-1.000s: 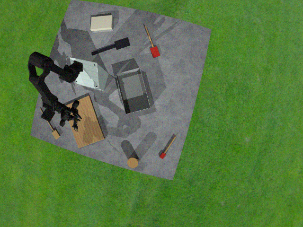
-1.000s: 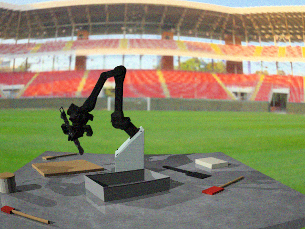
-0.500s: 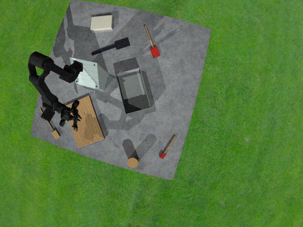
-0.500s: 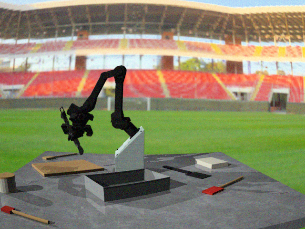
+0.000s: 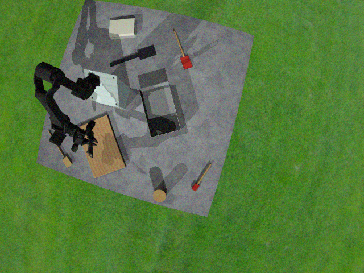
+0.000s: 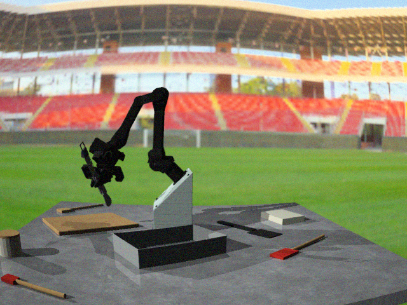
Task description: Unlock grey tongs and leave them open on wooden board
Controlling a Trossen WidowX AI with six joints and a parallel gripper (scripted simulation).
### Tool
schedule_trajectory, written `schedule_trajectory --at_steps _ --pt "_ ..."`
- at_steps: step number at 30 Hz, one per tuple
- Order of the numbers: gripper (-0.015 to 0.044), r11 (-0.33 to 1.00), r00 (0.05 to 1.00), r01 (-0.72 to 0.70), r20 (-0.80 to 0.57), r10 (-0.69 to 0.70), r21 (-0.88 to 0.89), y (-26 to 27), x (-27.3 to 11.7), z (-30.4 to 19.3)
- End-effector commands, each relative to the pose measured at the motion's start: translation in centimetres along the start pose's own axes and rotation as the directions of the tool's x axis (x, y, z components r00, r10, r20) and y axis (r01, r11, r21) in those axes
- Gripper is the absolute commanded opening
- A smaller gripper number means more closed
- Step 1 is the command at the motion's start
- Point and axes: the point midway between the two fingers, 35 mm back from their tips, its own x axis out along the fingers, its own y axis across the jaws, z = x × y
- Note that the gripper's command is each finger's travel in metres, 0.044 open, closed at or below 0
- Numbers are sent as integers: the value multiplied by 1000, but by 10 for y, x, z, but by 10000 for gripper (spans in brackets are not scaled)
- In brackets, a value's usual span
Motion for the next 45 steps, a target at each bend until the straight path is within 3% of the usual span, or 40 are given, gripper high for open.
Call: schedule_trajectory --at_steps 1,21,45 --pt "-150 1000 1000 -4 -3 4 0 0 1 1" --pt "-150 984 938 -17 -338 77 176 -2 31 -3" --pt "-150 994 690 4 -719 76 109 4 28 9"
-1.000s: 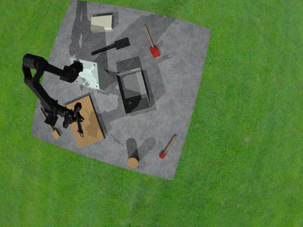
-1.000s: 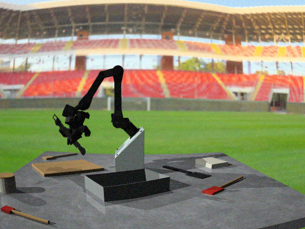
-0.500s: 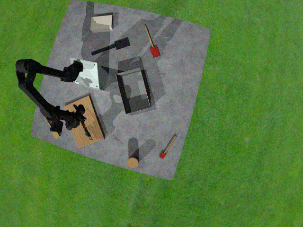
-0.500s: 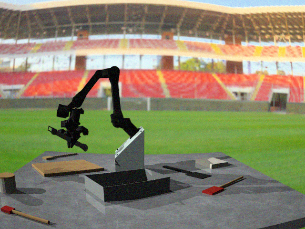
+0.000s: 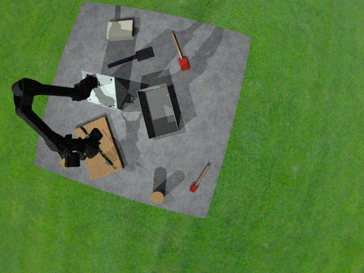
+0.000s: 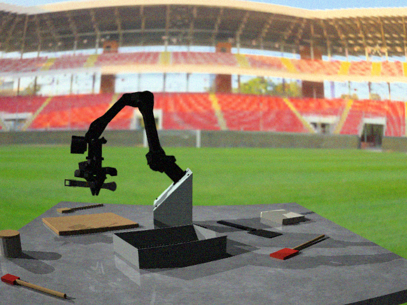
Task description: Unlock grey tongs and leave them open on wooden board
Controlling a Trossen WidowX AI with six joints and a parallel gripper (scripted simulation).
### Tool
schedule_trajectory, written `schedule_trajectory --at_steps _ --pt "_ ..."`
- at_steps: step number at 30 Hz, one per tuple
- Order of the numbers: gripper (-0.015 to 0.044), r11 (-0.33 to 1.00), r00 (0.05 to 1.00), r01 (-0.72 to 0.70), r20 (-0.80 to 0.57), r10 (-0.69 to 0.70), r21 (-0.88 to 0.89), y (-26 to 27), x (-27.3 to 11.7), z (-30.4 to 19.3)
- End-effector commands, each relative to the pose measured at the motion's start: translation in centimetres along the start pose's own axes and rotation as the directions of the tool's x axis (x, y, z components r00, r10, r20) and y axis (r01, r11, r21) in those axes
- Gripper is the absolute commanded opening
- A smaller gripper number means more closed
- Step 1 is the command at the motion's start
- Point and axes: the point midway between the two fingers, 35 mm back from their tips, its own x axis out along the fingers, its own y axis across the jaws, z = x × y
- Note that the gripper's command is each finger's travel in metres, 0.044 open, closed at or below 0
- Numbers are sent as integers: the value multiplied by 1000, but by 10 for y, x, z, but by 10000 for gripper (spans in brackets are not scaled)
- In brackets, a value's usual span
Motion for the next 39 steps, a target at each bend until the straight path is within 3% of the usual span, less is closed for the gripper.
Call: schedule_trajectory --at_steps 1,9,39 --pt "-150 999 996 39 -74 -41 -26 -2 -9 4" --pt "-150 990 977 103 -179 -119 -94 -5 -23 7" --pt "-150 990 976 104 -182 -120 -95 -9 4 8"
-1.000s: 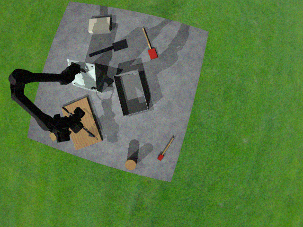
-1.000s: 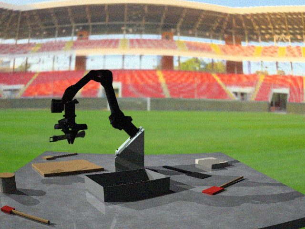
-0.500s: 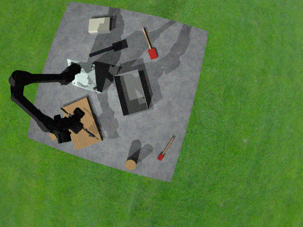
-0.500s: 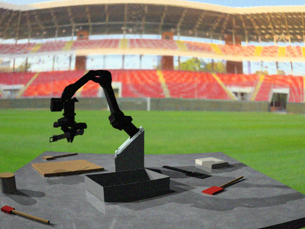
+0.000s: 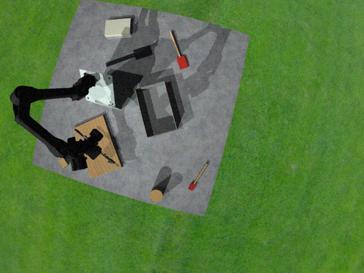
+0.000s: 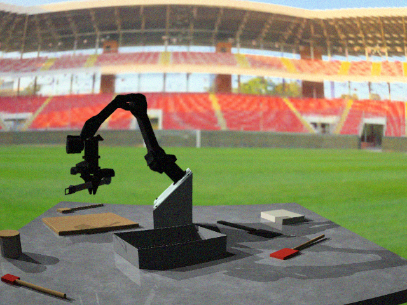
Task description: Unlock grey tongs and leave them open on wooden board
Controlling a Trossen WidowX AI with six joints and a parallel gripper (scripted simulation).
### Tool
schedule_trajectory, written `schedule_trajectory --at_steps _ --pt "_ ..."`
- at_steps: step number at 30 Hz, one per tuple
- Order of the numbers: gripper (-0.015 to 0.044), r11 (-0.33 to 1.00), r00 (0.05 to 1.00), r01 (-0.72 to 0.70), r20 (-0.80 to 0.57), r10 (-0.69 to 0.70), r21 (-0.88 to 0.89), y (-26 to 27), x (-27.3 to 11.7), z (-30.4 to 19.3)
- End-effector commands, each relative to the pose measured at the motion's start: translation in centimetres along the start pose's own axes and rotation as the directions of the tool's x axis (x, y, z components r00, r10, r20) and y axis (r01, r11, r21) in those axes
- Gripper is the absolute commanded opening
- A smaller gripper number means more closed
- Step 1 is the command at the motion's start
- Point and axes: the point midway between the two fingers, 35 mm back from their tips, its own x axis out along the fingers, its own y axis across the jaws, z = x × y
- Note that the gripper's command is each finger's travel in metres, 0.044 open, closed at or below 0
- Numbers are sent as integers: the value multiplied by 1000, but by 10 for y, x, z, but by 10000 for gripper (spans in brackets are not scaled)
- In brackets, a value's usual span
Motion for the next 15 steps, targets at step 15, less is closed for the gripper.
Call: schedule_trajectory --at_steps 15 --pt "-150 1000 1000 -3 3 3 -6 1 31 4"
